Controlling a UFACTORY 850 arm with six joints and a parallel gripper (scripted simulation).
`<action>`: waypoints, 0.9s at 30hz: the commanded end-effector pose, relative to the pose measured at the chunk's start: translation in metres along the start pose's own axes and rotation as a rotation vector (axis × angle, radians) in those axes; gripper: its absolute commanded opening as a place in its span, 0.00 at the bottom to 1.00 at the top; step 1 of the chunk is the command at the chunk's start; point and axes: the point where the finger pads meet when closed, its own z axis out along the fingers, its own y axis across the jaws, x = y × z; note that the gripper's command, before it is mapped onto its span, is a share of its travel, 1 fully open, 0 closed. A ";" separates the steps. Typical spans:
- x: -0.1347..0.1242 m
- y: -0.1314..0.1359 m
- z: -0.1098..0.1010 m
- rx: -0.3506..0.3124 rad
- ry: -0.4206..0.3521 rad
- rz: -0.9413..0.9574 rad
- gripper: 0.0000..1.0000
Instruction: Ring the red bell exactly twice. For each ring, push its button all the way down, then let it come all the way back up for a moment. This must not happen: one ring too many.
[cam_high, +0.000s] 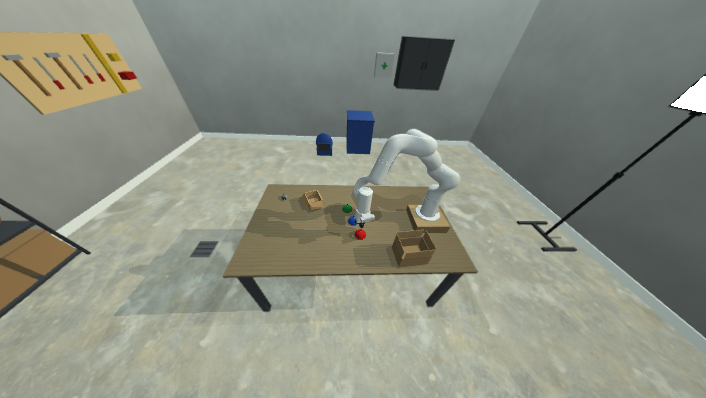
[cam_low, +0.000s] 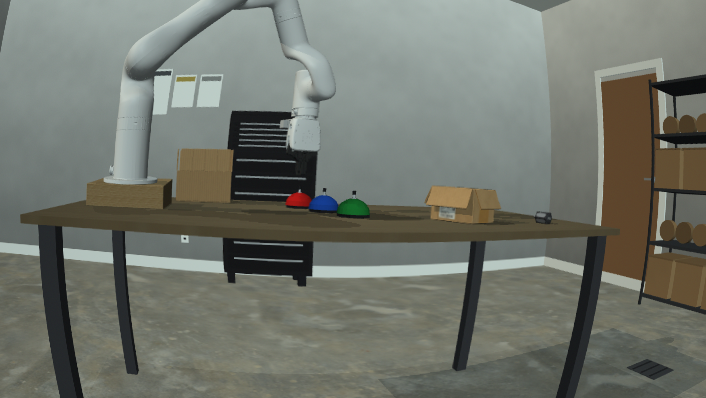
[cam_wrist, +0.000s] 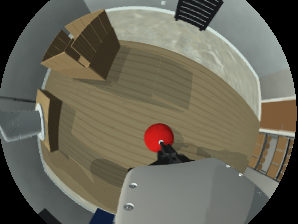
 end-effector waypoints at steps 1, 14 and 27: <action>0.000 0.001 0.007 -0.002 0.000 0.000 0.00; 0.001 0.002 0.022 -0.002 0.000 0.000 0.00; 0.001 0.002 0.027 -0.002 0.000 0.000 0.00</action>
